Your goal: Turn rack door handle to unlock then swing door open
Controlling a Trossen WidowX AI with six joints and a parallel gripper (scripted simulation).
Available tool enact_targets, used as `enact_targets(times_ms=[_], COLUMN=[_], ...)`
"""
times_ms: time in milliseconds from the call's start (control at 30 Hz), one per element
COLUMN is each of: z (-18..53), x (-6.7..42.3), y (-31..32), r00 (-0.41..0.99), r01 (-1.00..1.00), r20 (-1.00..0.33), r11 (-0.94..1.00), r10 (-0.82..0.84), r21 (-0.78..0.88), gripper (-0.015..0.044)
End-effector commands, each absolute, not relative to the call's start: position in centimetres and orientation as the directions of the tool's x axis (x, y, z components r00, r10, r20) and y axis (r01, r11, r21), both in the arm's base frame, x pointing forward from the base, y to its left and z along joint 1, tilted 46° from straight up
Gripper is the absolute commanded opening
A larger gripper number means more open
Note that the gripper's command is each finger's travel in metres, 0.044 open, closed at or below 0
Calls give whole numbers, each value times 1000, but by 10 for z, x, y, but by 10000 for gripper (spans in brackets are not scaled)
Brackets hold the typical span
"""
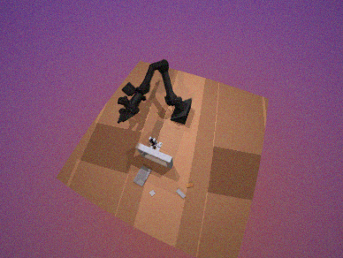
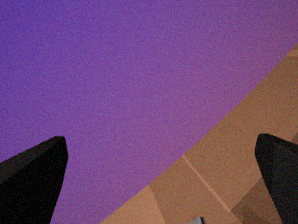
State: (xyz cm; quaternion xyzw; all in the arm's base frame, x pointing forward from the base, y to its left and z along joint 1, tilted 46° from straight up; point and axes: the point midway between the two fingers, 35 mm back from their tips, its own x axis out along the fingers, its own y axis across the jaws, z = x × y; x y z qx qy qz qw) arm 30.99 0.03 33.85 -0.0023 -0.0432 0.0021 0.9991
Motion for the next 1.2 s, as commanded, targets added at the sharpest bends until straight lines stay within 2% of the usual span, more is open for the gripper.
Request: enact_targets(times_ms=[0,100,367,667,967,1167], z=[338,333,298,258,222,200], x=[310,315,339,355,358,355], y=[0,2,12,23,35,43], r00=[996,999,983,898,757,647], r01=[-4,-2,31,109,184,198], r20=[84,47,-180,-433,-636,-731], r11=[1000,1000,998,992,983,974], r10=[4,1,-21,-72,-147,-216], r21=[-4,7,55,61,-8,-112], gripper=[374,299,299,299,299,299])
